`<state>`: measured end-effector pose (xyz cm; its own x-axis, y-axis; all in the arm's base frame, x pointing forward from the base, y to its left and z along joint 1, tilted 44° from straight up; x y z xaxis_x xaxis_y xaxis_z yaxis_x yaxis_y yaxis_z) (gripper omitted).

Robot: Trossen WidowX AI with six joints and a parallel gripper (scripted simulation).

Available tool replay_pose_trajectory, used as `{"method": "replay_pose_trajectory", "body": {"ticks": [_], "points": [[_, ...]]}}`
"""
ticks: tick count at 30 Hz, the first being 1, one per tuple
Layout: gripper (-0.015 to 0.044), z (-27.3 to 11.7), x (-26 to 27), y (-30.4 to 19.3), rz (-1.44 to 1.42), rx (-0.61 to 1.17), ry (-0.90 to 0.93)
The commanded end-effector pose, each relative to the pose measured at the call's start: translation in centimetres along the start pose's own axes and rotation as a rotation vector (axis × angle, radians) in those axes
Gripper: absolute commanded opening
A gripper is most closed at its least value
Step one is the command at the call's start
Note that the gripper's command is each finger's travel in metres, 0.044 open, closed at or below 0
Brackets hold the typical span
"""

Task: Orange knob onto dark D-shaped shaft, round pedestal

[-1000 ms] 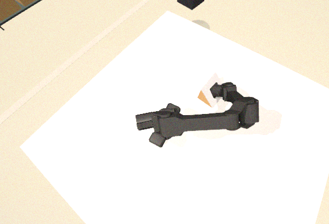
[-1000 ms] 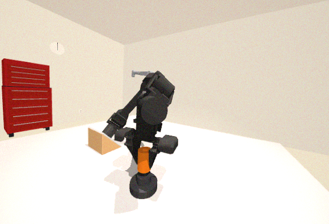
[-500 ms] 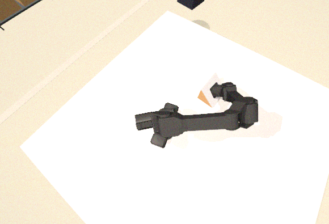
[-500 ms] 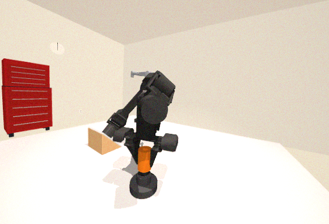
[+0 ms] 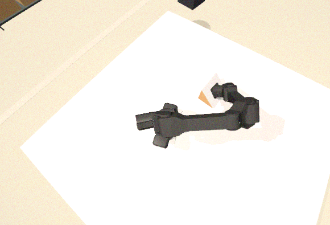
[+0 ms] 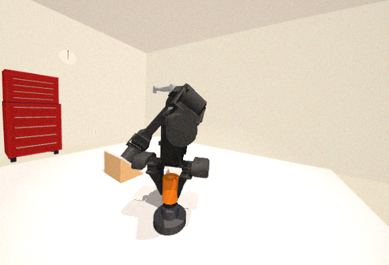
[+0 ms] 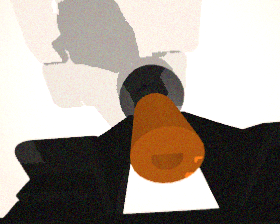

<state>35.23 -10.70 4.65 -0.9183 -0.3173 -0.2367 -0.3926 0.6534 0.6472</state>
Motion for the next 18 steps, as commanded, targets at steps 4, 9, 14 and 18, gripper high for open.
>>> {"method": "replay_pose_trajectory", "body": {"ticks": [4,9,14,18], "points": [[0.0000,0.00,-0.12,0.03,-0.006,0.002,0.000],[0.0000,0.06,-0.18,0.00,-0.006,0.002,0.000],[0.0000,0.25,-0.15,0.02,-0.006,0.002,0.000],[0.0000,0.19,-0.06,0.05,-0.006,0.002,0.000]]}}
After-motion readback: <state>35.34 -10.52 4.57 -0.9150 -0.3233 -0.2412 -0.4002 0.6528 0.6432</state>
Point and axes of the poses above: the point midway between the two fingers, 35 mm back from their tips, its own z axis out along the fingers, its own x axis across the jaws, y = z × x, the point moved 7 cm from there along -z, back along the fingers, and after that the axes turned 6 degrees about z, right-handed, at the moved point
